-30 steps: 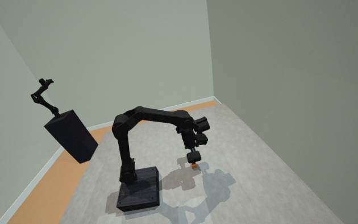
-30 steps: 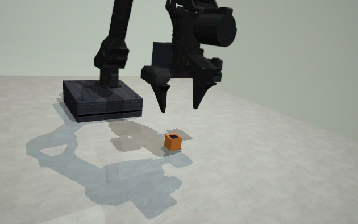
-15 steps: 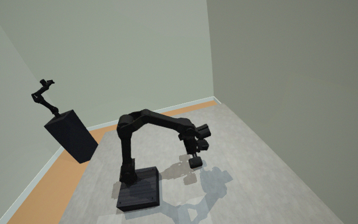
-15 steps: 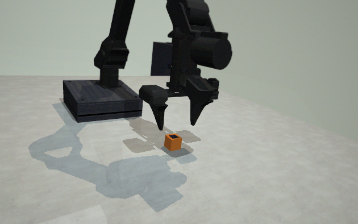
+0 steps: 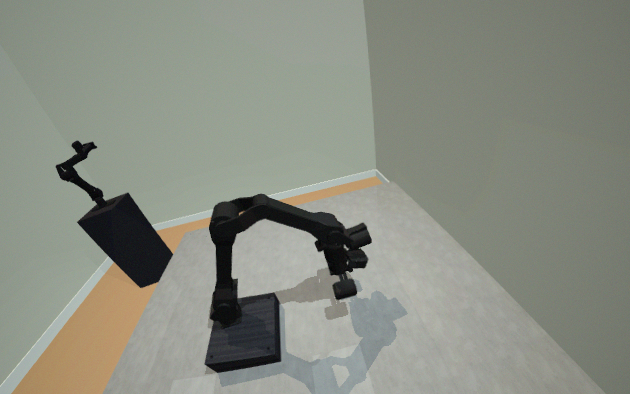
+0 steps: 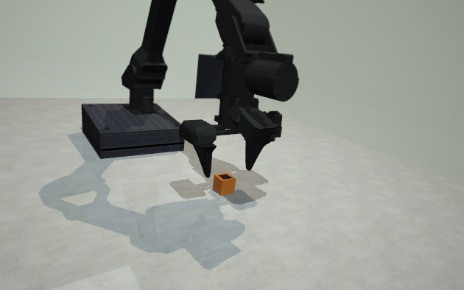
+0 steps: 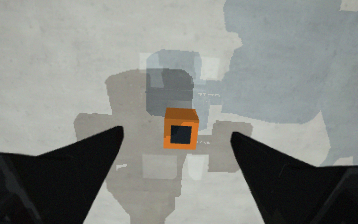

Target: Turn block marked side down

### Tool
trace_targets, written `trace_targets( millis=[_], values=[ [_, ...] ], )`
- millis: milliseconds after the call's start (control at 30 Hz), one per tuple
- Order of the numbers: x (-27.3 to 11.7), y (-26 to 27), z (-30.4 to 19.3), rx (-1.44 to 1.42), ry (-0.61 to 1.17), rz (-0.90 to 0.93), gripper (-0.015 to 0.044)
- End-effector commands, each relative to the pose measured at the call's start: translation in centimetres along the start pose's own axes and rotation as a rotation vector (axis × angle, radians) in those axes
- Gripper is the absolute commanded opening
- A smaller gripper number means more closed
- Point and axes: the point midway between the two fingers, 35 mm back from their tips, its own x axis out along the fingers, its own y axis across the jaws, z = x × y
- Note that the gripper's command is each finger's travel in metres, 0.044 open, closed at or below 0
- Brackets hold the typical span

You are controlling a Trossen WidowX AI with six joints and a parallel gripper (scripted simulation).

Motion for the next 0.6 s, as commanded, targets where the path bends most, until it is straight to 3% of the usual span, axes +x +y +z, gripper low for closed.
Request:
trace_targets(
  millis=[0, 433, 567],
  values=[
    [1.3, -0.2, -0.4, -0.003, 0.019, -0.009, 0.0440],
    [2.7, -0.2, -0.5, -0.003, 0.019, -0.009, 0.0440],
    [2.7, -0.2, -0.5, -0.003, 0.019, -0.009, 0.0335]
  ],
)
